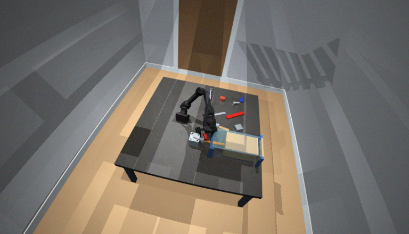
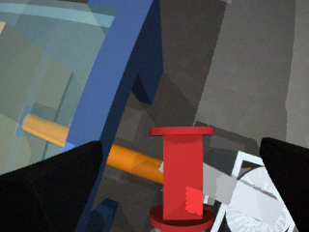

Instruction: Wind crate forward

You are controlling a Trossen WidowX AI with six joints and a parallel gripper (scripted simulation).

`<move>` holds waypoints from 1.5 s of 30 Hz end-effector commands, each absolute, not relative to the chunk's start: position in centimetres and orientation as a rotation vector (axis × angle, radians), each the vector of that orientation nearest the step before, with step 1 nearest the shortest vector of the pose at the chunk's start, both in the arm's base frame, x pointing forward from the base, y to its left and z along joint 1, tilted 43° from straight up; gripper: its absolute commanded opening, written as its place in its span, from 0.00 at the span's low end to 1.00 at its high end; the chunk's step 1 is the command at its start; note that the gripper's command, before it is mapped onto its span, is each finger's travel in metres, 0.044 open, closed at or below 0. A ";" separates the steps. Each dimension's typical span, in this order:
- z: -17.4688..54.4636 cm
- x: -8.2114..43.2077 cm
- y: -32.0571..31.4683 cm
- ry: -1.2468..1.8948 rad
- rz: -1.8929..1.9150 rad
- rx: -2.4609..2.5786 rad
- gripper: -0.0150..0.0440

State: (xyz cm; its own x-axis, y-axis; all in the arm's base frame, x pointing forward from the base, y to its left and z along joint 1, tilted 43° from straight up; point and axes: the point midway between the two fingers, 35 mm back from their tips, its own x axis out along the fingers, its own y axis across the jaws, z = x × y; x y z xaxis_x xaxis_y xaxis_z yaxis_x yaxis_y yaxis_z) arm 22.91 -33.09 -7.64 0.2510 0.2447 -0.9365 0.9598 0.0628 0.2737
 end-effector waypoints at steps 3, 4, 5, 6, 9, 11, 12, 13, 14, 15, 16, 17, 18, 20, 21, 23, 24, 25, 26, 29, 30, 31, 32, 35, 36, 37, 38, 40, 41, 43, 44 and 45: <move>-8.4 23.1 -32.4 1.214 -0.820 1.427 1.00; -8.5 23.1 -32.3 1.214 -0.820 1.427 1.00; -8.6 23.1 -32.2 1.214 -0.820 1.427 1.00; -8.7 23.1 -32.1 1.214 -0.820 1.427 1.00; -9.1 23.2 -31.8 1.214 -0.820 1.428 1.00; -9.3 23.3 -31.6 1.214 -0.819 1.428 1.00; -9.4 23.3 -31.4 1.214 -0.819 1.428 1.00; -9.5 23.3 -31.3 1.214 -0.819 1.428 1.00; -9.7 23.3 -31.2 1.214 -0.819 1.428 1.00; -9.8 23.3 -31.1 1.214 -0.819 1.428 1.00; -9.9 23.3 -31.0 1.215 -0.819 1.428 1.00; -10.0 23.4 -30.9 1.215 -0.819 1.428 1.00; -10.0 23.4 -30.8 1.215 -0.819 1.428 1.00; -10.0 23.4 -30.8 1.215 -0.819 1.428 1.00; -10.0 23.4 -30.8 1.215 -0.819 1.428 1.00; -10.0 23.4 -30.8 1.215 -0.819 1.428 1.00; -10.0 23.4 -30.8 1.215 -0.819 1.428 1.00; -10.0 23.4 -30.8 1.215 -0.819 1.428 1.00; -10.0 23.4 -30.8 1.215 -0.819 1.428 1.00; -10.0 23.4 -30.8 1.215 -0.819 1.428 1.00; -10.0 23.4 -30.8 1.215 -0.819 1.428 1.00; -10.0 23.4 -30.8 1.215 -0.819 1.428 1.00; -10.0 23.4 -30.8 1.215 -0.819 1.428 1.00; -10.0 23.4 -30.8 1.215 -0.819 1.428 1.00; -10.0 23.4 -30.8 1.215 -0.819 1.428 1.00; -10.0 23.4 -30.8 1.215 -0.819 1.428 1.00; -10.0 23.4 -30.8 1.215 -0.819 1.428 1.00; -10.0 23.4 -30.8 1.215 -0.819 1.428 1.00; -10.0 23.4 -30.8 1.215 -0.819 1.428 1.00; -10.0 23.4 -30.8 1.215 -0.819 1.428 1.00; -10.0 23.4 -30.8 1.215 -0.819 1.428 1.00; -10.0 23.4 -30.8 1.215 -0.819 1.428 1.00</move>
State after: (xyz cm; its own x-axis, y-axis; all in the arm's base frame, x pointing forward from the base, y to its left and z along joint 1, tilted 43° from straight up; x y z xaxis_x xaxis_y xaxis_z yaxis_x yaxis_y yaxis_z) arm 22.61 -32.45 -8.61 0.2717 0.2068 -0.9399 0.9574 0.0411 0.2858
